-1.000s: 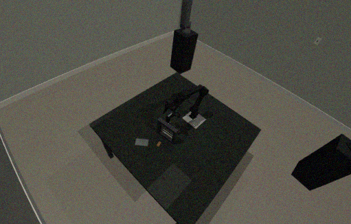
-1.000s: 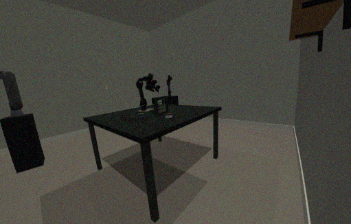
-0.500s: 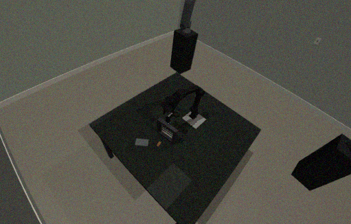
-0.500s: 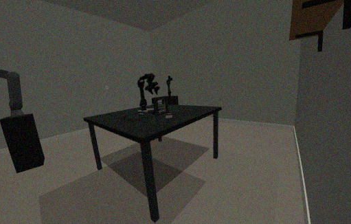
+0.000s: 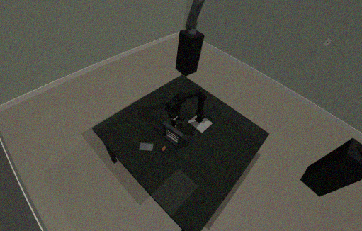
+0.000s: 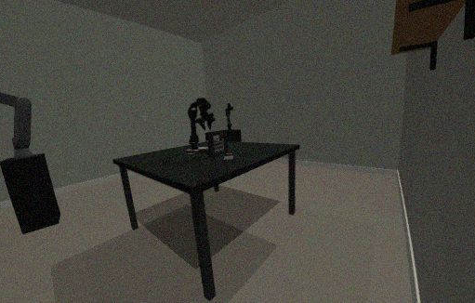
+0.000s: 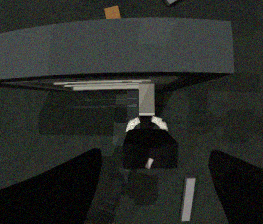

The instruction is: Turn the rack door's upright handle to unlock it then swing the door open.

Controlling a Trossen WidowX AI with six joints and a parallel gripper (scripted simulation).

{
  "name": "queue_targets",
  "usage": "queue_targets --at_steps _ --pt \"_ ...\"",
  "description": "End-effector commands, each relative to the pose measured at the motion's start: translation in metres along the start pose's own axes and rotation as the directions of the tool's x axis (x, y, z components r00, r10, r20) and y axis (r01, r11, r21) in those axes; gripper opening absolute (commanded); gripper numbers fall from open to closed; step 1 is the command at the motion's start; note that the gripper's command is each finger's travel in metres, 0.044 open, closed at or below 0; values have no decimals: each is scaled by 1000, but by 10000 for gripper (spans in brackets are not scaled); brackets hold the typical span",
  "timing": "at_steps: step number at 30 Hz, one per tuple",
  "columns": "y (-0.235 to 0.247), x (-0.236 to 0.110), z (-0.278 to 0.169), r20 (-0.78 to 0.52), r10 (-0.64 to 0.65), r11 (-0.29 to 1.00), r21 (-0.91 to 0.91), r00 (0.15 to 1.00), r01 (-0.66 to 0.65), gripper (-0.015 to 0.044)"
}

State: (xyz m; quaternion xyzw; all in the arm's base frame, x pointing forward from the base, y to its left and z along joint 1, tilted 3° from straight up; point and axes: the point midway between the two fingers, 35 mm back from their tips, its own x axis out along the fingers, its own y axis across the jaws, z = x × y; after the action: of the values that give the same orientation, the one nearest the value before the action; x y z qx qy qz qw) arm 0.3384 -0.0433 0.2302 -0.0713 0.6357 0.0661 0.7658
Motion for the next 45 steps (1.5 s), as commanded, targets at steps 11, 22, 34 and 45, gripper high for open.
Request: queue_targets --at_steps 11,22,34,45 --pt "0 8 -6 -86 28 1000 -11 996 -29 299" --pt "0 26 -7 -120 25 1000 -14 992 -27 299" --pt "1 45 -10 -157 20 1000 -17 987 -23 299" --pt "2 62 -14 -191 16 1000 -20 981 -20 299"
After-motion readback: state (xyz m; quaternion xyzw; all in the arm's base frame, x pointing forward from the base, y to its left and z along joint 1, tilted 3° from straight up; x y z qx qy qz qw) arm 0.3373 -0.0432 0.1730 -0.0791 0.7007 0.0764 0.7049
